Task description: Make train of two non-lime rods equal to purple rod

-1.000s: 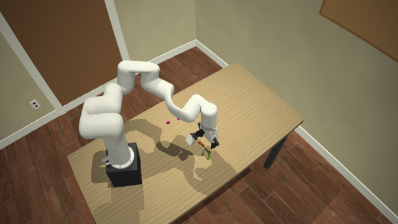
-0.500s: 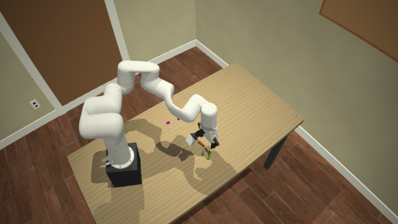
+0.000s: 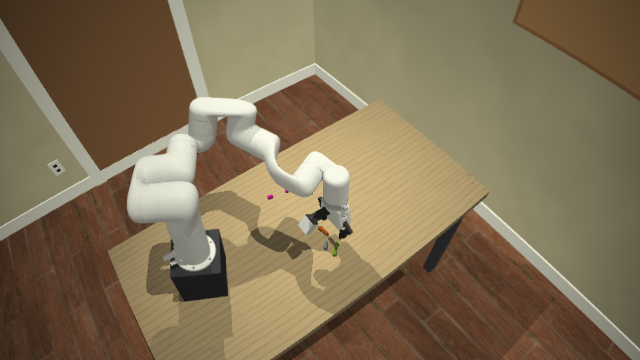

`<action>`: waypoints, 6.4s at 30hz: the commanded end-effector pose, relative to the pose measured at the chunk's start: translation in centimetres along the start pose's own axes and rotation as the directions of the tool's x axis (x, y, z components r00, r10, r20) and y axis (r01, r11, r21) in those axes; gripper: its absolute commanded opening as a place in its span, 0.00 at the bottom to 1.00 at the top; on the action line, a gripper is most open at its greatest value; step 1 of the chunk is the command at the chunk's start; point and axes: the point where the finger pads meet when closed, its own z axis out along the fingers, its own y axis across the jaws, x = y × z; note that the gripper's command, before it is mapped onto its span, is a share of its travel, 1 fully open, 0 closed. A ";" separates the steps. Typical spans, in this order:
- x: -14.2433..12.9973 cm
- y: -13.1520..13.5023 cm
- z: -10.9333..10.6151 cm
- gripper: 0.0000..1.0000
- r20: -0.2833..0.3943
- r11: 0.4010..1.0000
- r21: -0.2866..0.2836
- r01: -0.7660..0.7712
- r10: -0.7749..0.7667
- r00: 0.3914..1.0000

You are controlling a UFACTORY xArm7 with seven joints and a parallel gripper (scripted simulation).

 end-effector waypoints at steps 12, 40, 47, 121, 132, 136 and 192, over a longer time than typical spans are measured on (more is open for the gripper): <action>-0.1 0.0 -0.2 1.00 0.004 1.000 0.001 0.000 0.000 1.000; -0.1 0.0 -0.2 1.00 0.004 1.000 0.001 0.000 0.000 1.000; -0.1 -1.0 -0.1 1.00 0.003 0.981 0.000 -0.194 0.194 0.981; 0.0 -4.1 -0.2 1.00 0.003 0.707 -0.002 -0.707 0.707 0.707; 0.0 -4.1 -0.2 1.00 0.003 0.707 -0.002 -0.707 0.707 0.707; 0.0 -4.1 -0.2 1.00 0.003 0.707 -0.002 -0.707 0.707 0.707; -1.9 12.7 0.1 1.00 0.000 -0.172 0.002 -0.985 0.985 -0.172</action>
